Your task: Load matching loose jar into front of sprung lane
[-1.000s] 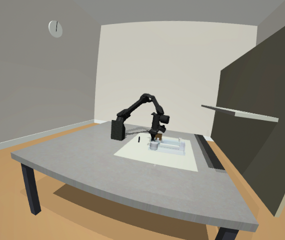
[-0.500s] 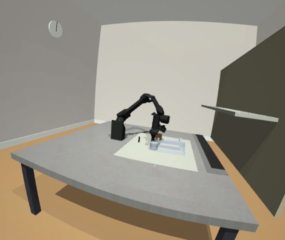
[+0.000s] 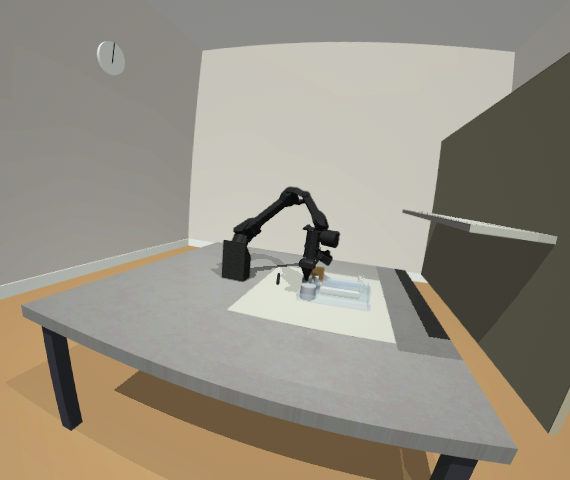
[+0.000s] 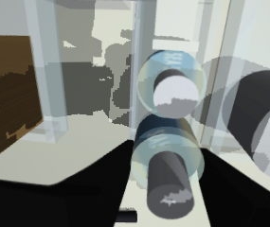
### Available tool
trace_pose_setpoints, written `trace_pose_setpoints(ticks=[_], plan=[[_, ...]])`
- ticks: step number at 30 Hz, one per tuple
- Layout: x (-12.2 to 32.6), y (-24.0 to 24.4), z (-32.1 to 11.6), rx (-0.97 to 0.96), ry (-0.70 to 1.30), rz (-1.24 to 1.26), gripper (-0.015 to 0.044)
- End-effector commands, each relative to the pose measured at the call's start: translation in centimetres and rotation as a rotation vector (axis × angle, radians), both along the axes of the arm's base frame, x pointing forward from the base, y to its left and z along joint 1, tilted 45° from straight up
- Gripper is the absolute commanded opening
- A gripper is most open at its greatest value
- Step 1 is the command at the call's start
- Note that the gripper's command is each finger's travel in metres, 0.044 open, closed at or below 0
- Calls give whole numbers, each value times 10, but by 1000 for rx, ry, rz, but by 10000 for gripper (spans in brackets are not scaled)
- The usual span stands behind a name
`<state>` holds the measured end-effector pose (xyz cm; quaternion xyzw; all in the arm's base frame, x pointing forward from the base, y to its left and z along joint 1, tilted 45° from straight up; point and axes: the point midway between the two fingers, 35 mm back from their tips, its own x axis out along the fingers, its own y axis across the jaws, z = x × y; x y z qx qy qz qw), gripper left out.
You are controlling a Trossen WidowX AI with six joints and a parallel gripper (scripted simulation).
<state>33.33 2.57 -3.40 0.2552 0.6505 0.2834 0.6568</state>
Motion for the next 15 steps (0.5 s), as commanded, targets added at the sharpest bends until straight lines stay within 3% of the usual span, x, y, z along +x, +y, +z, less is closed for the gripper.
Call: trace_pose_setpoints(ticks=[1,15], plan=[[11,-1,3,2,-34,-8,0],[13,-1,3,2,-34,-8,0]])
